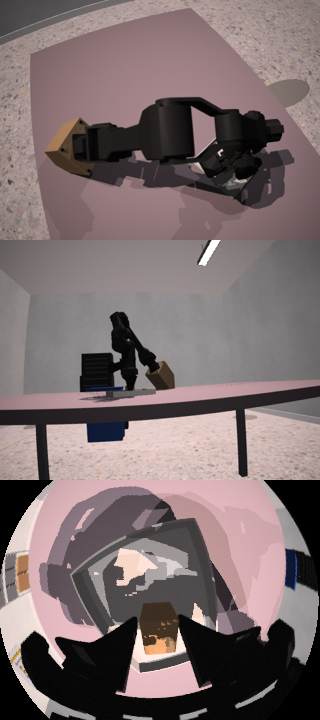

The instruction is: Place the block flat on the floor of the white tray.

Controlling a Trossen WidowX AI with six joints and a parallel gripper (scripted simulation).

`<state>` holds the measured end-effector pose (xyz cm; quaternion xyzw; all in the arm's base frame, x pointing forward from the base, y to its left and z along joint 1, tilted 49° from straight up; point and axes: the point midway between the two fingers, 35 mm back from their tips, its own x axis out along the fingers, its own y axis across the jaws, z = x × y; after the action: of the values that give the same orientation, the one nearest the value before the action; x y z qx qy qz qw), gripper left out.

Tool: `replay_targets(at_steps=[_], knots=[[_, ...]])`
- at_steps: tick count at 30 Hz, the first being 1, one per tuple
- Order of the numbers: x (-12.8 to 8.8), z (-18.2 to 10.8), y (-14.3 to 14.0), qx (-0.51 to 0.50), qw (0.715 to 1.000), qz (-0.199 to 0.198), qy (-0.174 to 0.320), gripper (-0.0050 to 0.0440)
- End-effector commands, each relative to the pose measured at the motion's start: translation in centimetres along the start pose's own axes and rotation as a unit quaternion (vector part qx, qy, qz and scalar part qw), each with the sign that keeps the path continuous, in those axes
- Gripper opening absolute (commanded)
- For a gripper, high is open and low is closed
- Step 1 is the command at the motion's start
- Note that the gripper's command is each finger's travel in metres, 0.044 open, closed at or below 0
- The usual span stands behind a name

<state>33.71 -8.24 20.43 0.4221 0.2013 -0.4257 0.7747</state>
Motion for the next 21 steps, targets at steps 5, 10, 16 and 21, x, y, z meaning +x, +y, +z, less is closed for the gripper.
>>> replay_targets(at_steps=[5, 10, 16, 21], knots=[[-0.51, 0.35, 0.34, 0.004, 1.000, 0.010, -0.002, 0.0223], [-0.51, 0.35, 0.34, 0.004, 1.000, 0.010, -0.002, 0.0223], [-0.51, 0.35, 0.34, 0.004, 1.000, 0.010, -0.002, 0.0223], [-0.74, 0.35, 0.34, 0.004, 1.000, 0.010, -0.002, 0.0223]])
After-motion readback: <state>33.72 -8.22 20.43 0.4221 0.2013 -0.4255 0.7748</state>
